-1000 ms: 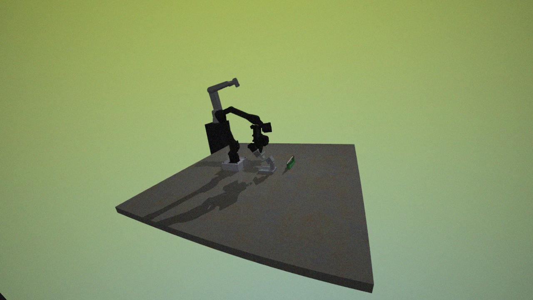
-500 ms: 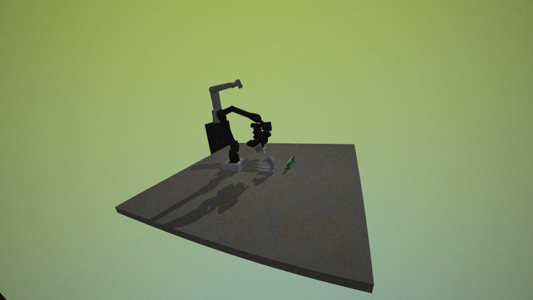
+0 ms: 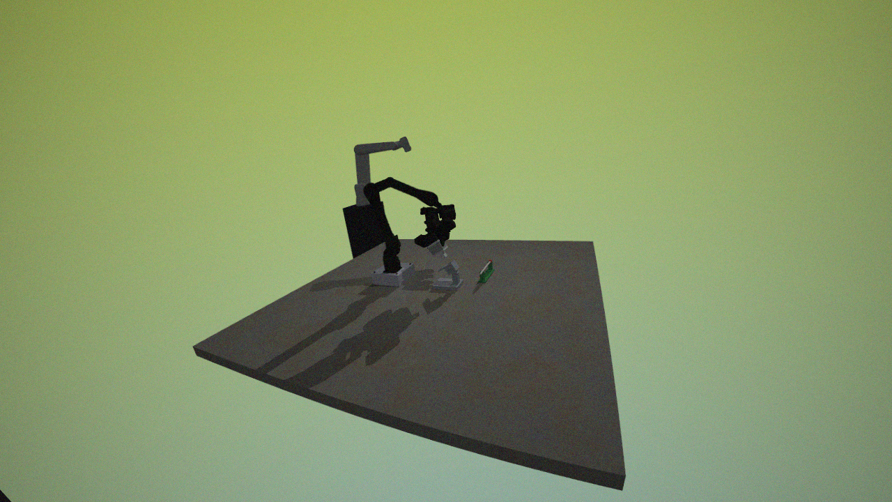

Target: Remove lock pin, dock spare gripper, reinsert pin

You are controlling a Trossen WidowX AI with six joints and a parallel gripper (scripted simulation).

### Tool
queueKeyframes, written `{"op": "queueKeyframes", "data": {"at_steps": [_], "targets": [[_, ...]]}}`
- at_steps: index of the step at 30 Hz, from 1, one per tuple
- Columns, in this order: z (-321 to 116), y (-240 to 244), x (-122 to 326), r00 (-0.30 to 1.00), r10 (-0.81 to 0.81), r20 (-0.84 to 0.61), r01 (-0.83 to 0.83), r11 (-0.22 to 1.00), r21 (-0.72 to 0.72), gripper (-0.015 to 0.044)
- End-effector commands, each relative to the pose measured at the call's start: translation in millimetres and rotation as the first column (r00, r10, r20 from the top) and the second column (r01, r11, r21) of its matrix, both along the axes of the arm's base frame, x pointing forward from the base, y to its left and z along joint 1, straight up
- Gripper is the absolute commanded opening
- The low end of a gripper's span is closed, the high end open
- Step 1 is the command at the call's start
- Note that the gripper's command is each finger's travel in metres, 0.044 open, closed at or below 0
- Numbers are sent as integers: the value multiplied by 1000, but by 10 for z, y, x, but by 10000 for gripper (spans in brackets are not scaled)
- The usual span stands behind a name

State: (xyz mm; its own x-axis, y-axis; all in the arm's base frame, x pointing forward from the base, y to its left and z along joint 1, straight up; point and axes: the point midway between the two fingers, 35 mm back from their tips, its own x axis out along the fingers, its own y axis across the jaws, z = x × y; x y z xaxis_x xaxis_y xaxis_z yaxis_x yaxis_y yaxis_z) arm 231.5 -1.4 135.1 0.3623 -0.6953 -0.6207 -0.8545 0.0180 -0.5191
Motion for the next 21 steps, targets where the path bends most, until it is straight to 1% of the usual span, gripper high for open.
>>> {"op": "queueKeyframes", "data": {"at_steps": [1, 21], "targets": [[-21, -9, 30, 1000, 3, 8, -3, 1000, -7, 0], [-273, -8, 185, 1000, 4, 8, -4, 1000, -6, 0]]}}
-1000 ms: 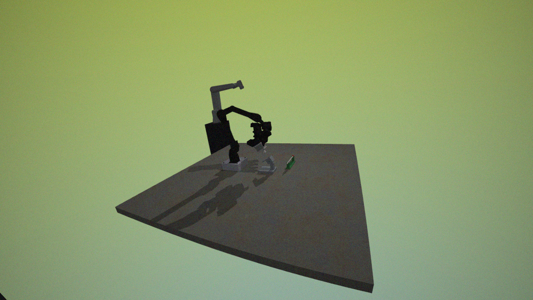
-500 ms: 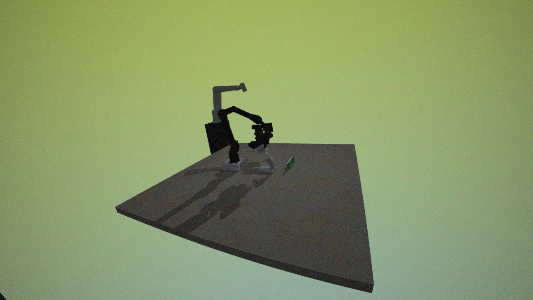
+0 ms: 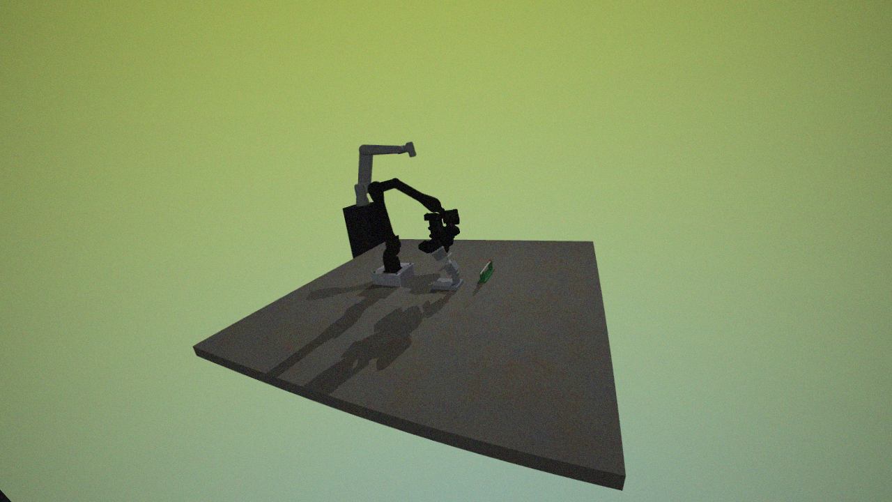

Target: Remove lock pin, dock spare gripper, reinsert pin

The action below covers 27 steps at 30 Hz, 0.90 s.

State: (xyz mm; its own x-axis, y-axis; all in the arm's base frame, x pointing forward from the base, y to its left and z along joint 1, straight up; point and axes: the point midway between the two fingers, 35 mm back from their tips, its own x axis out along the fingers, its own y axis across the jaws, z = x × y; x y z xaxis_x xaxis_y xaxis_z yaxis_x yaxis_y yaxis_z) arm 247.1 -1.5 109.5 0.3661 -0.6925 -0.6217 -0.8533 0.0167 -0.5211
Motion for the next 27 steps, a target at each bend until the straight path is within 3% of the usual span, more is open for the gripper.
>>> {"op": "queueKeyframes", "data": {"at_steps": [1, 27], "targets": [[-30, -8, 37, 1000, 1, 6, -1, 1000, -9, 0], [-238, -8, 145, 1000, 1, -1, -1, 1000, -8, 0]]}}
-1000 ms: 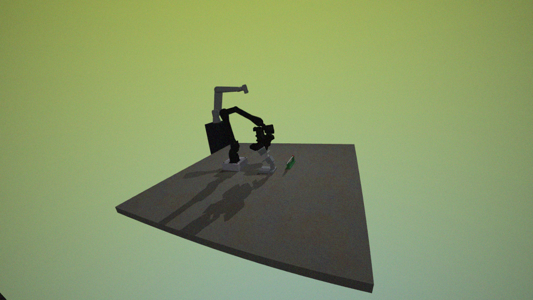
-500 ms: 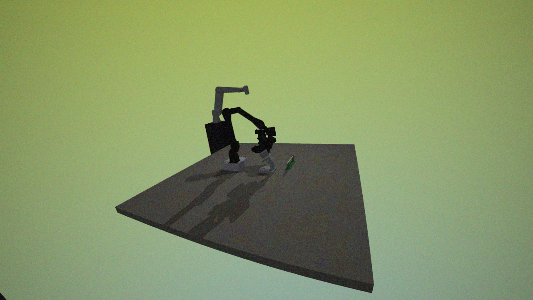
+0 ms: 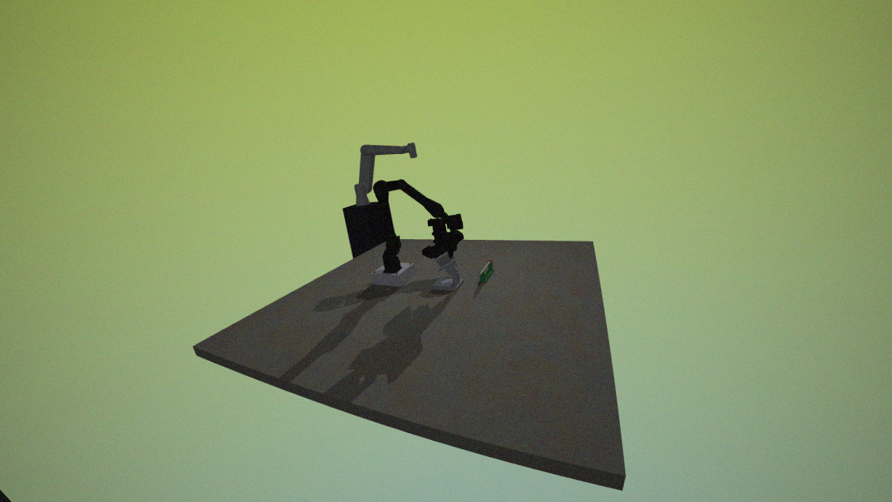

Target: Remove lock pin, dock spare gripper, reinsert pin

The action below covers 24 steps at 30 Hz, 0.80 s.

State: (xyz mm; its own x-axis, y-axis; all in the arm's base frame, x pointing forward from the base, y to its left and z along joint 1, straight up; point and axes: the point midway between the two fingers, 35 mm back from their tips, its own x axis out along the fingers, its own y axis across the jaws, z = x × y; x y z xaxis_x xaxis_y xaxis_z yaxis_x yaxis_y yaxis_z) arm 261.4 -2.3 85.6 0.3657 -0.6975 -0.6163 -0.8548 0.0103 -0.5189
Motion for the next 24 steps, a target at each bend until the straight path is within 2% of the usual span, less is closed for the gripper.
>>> {"op": "queueKeyframes", "data": {"at_steps": [1, 4, 21, 24], "targets": [[2, 1, 1, 1000, -1, 2, 1, 1000, 2, 0], [2, 1, 1, 1000, -1, 2, 1, 1000, 2, 0], [2, 1, 1, 1000, -1, 2, 1, 1000, 2, 440], [17, 1, -8, 1000, -1, 1, 1, 1000, 1, 440]]}}
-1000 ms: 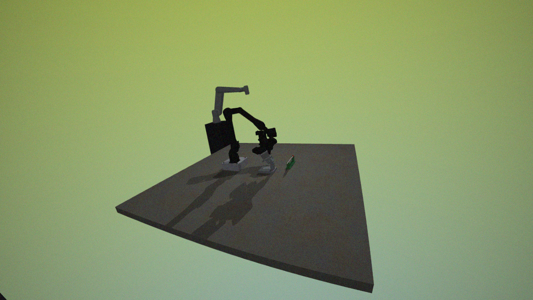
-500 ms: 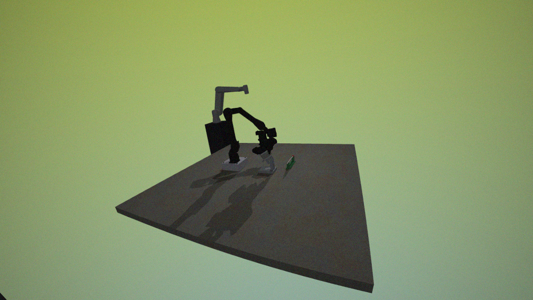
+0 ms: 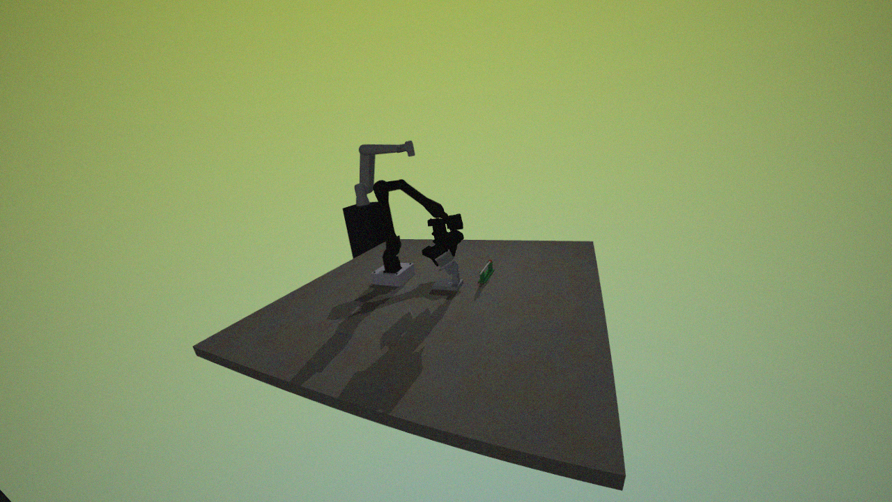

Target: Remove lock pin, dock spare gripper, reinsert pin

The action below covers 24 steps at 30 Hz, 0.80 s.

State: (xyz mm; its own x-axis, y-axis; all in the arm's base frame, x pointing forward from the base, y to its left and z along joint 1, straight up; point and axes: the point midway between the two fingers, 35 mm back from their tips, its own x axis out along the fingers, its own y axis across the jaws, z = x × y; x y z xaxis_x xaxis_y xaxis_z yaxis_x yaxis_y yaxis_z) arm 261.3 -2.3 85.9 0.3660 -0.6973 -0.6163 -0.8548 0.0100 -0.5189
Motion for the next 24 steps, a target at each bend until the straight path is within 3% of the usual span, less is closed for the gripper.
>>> {"op": "queueKeyframes", "data": {"at_steps": [1, 24], "targets": [[27, 0, -16, 1000, -1, 1, 1, 1000, 1, 440], [477, -15, -341, 999, 5, -31, -6, 1000, -18, 440]]}}
